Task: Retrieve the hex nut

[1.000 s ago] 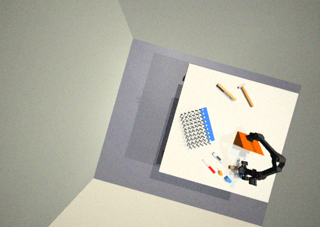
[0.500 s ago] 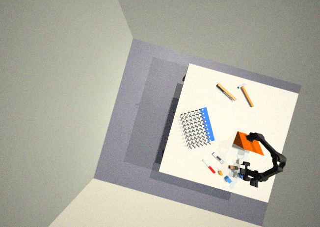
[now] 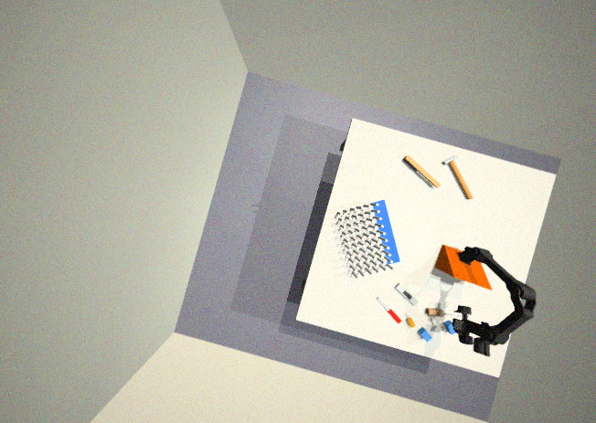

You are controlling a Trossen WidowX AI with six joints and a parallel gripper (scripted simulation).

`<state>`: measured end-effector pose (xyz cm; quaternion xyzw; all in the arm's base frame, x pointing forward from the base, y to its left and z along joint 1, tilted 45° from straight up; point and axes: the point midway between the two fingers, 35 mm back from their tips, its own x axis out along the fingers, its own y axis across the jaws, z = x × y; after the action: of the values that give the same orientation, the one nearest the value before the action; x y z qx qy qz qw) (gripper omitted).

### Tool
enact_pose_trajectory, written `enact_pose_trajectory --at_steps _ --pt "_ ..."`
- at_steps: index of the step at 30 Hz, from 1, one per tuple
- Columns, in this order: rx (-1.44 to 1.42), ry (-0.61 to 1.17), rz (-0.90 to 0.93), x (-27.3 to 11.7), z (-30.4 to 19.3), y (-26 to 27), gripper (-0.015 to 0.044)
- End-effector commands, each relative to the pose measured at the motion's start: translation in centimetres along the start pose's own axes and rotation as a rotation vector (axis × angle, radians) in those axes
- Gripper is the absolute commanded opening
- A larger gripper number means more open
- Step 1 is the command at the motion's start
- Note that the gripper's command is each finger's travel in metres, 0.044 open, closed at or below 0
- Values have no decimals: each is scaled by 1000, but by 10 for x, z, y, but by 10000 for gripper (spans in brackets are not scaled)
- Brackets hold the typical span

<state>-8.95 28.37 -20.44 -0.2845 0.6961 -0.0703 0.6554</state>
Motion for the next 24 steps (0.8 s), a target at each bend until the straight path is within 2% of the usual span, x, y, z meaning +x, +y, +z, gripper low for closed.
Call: enact_pose_trajectory --at_steps 1,13,24 --pt "-6 -5 -1 -1 1 0 440" --pt "-20 -3 -1 -1 1 0 440" --pt "-913 141 45 -1 31 2 440"
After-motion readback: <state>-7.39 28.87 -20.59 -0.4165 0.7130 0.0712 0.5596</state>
